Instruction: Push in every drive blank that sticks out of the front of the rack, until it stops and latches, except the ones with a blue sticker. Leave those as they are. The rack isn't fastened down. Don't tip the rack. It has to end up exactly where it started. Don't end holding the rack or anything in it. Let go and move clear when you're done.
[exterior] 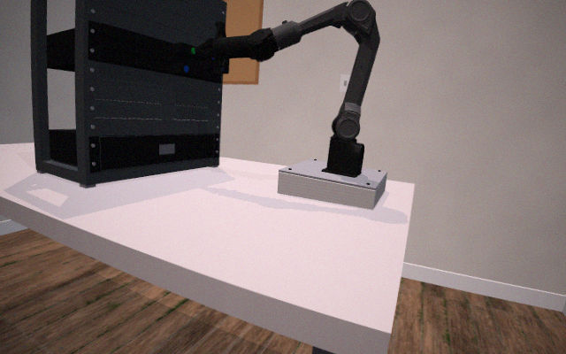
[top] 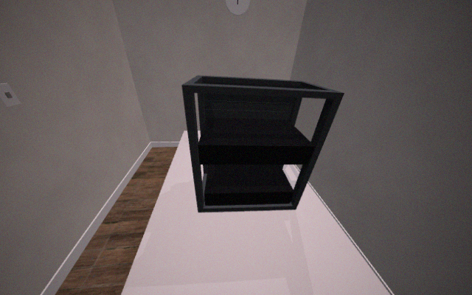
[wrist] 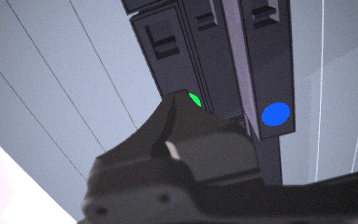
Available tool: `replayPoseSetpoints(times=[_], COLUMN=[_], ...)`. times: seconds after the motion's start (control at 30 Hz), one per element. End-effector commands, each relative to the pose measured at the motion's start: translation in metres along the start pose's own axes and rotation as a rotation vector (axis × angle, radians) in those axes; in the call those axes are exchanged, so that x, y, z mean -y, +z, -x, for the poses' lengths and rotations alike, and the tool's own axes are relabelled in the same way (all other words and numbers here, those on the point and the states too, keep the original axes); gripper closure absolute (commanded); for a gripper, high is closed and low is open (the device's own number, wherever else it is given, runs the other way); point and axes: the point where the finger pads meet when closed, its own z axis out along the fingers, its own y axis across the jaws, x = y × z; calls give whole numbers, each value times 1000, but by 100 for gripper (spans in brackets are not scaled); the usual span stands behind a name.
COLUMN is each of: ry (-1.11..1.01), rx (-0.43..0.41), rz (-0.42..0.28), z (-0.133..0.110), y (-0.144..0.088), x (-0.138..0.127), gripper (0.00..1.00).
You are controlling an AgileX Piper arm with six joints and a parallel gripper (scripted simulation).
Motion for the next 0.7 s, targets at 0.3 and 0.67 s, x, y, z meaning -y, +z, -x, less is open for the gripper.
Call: replayPoseSetpoints(times=[0.3,0.67], ry=[-2,-2], rx=[1,1], rz=[-2,-2], z=[1,1], y=[4,10], x=[2,3], gripper=[100,100])
